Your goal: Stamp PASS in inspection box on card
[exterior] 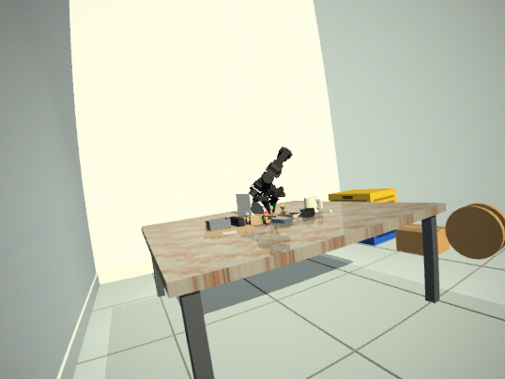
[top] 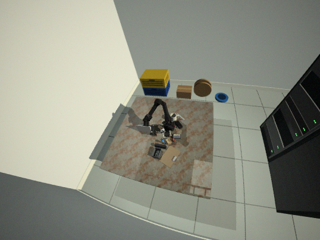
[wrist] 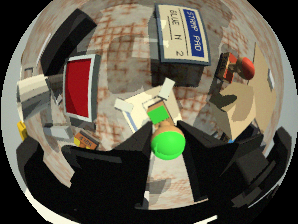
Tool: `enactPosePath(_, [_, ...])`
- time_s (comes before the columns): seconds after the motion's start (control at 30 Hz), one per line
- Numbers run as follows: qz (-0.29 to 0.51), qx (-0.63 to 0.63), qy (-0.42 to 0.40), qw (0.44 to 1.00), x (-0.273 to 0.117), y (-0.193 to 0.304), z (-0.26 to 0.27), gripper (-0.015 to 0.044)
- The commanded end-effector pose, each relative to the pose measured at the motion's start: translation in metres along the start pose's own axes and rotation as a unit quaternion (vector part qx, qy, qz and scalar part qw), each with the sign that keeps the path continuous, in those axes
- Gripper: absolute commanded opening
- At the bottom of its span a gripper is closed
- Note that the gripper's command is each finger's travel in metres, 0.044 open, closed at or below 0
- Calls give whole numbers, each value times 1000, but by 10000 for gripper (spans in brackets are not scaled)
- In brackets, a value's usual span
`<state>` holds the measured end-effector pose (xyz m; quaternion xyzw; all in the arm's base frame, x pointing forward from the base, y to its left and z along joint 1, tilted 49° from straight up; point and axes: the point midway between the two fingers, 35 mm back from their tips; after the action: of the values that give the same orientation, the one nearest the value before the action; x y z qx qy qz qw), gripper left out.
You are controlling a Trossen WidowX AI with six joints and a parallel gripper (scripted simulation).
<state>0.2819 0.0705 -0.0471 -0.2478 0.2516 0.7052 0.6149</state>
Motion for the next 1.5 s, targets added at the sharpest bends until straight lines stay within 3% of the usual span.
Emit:
enactPosePath(0.0, [4,4,-4,1000,6,3,1,0])
enactPosePath(1.47, [2,3,-5,1000,15,4,1,0])
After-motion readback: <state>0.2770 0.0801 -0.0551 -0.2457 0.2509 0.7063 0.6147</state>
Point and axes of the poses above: the point midway between the two fingers, 35 mm back from their tips, its own x axis out along the fingers, its own z axis across the jaws, y = z × x, and after that the axes turned 13 degrees about x, right-handed
